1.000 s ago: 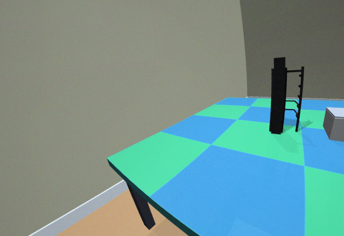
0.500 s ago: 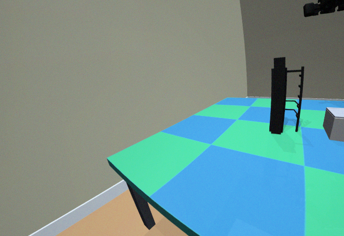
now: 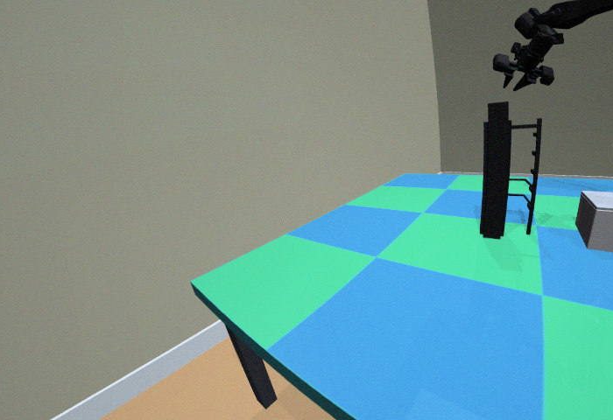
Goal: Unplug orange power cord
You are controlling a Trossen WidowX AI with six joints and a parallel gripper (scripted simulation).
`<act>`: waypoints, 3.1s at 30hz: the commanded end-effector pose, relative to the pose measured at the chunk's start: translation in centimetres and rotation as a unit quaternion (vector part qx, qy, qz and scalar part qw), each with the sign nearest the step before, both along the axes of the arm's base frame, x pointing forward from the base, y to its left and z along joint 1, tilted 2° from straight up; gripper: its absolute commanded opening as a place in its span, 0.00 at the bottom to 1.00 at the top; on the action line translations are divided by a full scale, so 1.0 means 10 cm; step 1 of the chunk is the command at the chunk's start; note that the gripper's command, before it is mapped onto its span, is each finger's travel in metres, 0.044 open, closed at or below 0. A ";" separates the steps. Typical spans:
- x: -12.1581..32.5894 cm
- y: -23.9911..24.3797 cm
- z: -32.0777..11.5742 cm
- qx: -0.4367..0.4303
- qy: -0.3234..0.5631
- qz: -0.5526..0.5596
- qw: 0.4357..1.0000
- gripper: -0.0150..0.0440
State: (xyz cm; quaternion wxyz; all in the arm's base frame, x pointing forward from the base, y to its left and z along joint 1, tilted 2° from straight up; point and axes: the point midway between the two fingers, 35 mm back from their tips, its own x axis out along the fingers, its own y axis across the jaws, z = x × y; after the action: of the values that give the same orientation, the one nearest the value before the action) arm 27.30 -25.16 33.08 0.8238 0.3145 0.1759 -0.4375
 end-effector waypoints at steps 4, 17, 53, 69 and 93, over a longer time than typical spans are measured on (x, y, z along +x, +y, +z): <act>0.52 0.74 -0.82 0.176 0.057 0.022 0.982 0.53; 0.52 2.15 -1.98 0.350 0.266 -0.052 0.897 0.53; 0.46 2.55 -2.01 0.353 0.269 -0.054 0.895 0.53; 0.46 2.57 -2.13 0.353 0.270 -0.054 0.894 0.53; 0.48 2.46 -2.10 0.351 0.270 -0.052 0.895 0.25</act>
State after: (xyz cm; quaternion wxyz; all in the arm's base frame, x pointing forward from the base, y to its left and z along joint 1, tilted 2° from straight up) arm 31.95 0.43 11.99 0.5551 0.4618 0.5210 -0.4551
